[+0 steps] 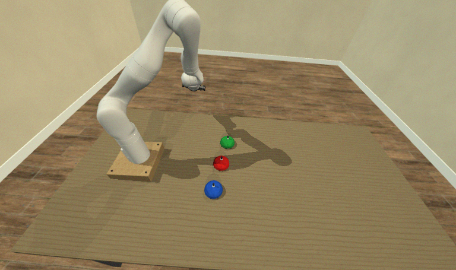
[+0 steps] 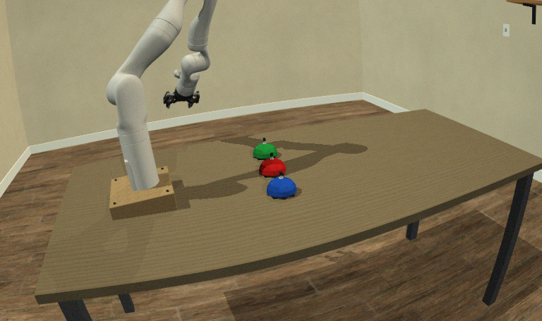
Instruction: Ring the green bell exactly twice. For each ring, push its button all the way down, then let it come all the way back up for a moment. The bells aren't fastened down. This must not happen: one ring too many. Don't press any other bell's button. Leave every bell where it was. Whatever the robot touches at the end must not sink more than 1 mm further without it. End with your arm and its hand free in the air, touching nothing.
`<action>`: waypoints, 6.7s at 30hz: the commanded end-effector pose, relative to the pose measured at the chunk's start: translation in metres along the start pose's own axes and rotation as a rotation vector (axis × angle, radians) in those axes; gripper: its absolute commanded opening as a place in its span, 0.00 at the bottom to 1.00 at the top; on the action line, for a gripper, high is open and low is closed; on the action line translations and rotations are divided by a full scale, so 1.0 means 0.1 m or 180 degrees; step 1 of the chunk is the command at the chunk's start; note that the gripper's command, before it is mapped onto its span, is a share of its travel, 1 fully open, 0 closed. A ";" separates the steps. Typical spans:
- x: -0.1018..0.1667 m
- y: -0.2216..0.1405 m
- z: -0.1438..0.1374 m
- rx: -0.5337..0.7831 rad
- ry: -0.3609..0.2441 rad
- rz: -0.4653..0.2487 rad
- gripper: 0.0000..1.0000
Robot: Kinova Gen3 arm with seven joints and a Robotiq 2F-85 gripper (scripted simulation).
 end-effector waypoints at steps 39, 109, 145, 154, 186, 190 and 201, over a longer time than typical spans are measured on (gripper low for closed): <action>-0.11 -0.10 0.39 -0.0061 -0.0280 -0.0242 1.00; -0.41 -0.30 0.97 -0.0091 -0.0668 -0.0688 1.00; -0.56 -0.38 1.17 -0.0081 -0.0786 -0.0864 1.00; -0.61 -0.41 1.23 -0.0076 -0.0823 -0.0926 1.00; -0.86 -0.54 1.47 -0.0038 -0.0954 -0.1185 1.00; -0.93 -0.57 1.53 -0.0026 -0.0982 -0.1252 1.00; -1.07 -0.64 1.63 0.0004 -0.1030 -0.1385 1.00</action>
Point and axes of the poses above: the point where the finger pads meet when closed, its own x axis out along the fingers, its own z axis across the jaws, y = z × x, the point moved 8 cm from there along -x, back along the fingers, and after that the axes turned 2 degrees about x, right-handed, at the moved point
